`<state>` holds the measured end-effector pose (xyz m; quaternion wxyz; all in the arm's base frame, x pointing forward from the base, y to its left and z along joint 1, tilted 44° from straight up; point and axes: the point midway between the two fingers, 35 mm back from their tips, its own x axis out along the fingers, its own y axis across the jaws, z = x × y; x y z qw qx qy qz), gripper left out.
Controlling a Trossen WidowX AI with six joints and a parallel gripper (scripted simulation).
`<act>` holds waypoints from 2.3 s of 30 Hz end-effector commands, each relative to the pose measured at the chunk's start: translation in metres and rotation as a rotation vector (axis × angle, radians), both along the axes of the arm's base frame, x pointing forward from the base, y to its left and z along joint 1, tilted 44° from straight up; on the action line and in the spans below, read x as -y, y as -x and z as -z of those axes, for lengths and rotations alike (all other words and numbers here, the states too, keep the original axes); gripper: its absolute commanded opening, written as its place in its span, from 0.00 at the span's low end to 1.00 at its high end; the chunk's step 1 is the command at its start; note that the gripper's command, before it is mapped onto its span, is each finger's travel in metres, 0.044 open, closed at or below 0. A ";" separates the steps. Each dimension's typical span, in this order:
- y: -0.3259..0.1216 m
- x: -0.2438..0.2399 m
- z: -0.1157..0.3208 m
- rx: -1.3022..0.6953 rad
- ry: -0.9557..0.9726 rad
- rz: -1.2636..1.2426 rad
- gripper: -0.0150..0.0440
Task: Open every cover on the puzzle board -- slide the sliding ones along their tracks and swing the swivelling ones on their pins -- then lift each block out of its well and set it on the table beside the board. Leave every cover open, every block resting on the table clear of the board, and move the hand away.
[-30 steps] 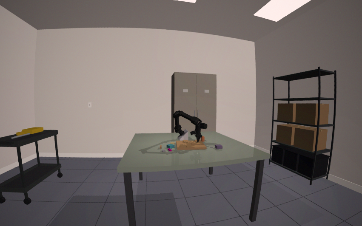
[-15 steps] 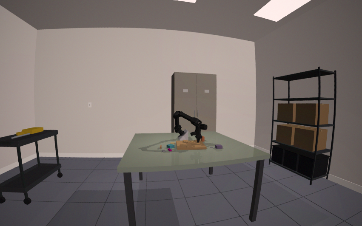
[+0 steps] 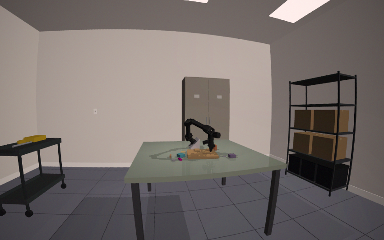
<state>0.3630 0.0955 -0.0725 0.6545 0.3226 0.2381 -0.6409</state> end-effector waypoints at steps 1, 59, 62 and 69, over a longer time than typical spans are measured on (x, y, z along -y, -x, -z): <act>-0.005 0.002 0.001 -0.005 0.006 -0.002 0.25; -0.064 0.017 -0.019 -0.002 0.008 -0.002 0.25; -0.066 0.019 -0.021 -0.002 0.008 -0.002 0.25; -0.073 0.024 -0.026 -0.001 0.008 -0.002 0.25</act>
